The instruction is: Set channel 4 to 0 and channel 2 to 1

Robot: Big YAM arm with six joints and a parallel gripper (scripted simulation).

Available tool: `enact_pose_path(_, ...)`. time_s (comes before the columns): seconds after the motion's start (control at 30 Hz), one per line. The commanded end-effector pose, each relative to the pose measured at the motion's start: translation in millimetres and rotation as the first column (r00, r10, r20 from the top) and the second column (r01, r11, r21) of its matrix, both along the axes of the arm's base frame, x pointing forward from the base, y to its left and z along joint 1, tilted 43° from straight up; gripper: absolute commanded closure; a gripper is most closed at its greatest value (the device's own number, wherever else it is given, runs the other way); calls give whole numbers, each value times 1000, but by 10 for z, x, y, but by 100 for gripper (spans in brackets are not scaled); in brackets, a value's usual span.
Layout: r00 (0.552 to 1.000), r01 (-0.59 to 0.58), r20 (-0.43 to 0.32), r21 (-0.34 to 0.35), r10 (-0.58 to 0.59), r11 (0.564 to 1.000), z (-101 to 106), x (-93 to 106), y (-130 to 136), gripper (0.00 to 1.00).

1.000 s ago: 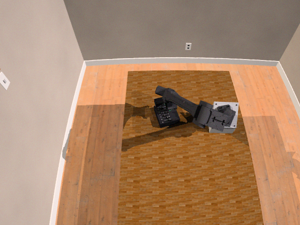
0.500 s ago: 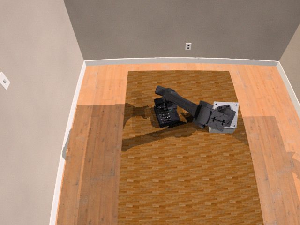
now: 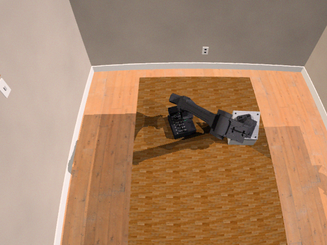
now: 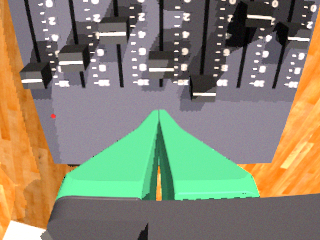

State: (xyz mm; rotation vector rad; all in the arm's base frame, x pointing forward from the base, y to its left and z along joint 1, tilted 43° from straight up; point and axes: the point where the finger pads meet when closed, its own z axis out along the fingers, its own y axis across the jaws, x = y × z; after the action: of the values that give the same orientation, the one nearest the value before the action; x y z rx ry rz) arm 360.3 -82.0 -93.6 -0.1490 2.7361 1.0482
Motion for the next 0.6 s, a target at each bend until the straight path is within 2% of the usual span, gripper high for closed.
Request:
enact_pose_path(0.0,1000,14,17,-9,-14,1000,-16,78,-132,100)
enact_pose_path(0.13,1000,13,25,-13,-13,1000,-2,134,-162,100)
enact_pose_path(0.57,1000,13,25,-13,-12,1000,-2,136,-162,100)
